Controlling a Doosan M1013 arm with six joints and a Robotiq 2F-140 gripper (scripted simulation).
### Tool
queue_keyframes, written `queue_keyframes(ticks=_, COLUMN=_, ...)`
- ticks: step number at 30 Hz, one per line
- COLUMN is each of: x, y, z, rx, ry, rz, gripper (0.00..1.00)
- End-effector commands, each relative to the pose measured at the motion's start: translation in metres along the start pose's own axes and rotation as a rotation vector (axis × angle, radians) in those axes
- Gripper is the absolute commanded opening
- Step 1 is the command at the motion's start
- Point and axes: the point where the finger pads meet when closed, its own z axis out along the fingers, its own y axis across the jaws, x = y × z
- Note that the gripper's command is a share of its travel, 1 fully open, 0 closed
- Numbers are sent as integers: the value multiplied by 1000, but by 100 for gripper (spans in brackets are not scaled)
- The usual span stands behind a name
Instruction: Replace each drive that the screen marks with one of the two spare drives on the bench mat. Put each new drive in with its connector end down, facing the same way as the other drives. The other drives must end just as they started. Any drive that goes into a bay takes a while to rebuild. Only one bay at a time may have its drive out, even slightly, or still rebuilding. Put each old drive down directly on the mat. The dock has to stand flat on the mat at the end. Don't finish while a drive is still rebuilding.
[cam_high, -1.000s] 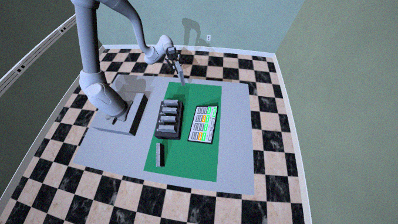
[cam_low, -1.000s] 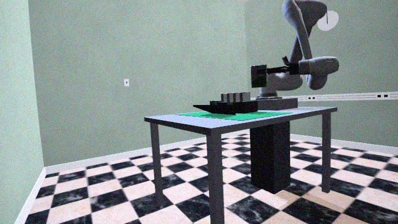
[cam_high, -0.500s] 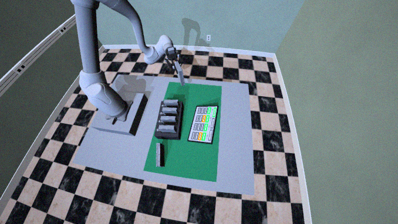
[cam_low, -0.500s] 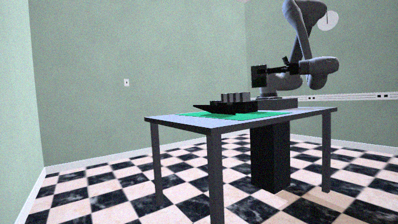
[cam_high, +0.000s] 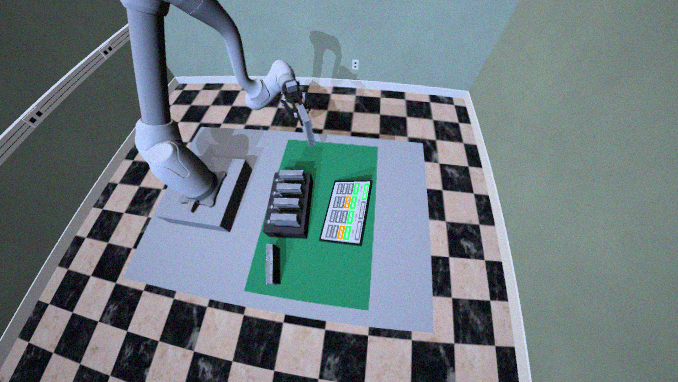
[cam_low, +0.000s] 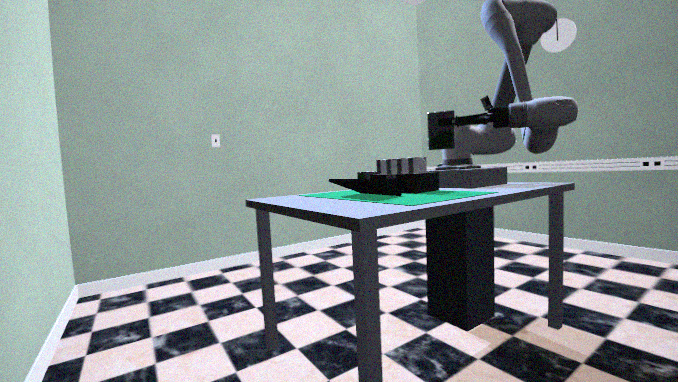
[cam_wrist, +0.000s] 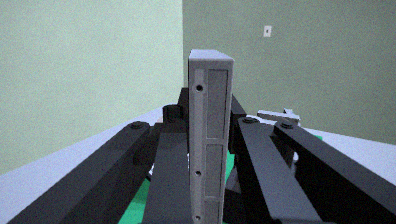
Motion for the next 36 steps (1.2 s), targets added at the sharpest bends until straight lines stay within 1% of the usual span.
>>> queue_keyframes(ticks=1, x=0, y=0, z=0, rx=0, ry=0, rz=1, gripper=10)
queue_keyframes(ticks=24, x=-9, y=0, z=0, rx=0, ry=0, rz=1, gripper=10)
queue_keyframes(ticks=36, x=-21, y=0, z=0, rx=0, ry=0, rz=1, gripper=10)
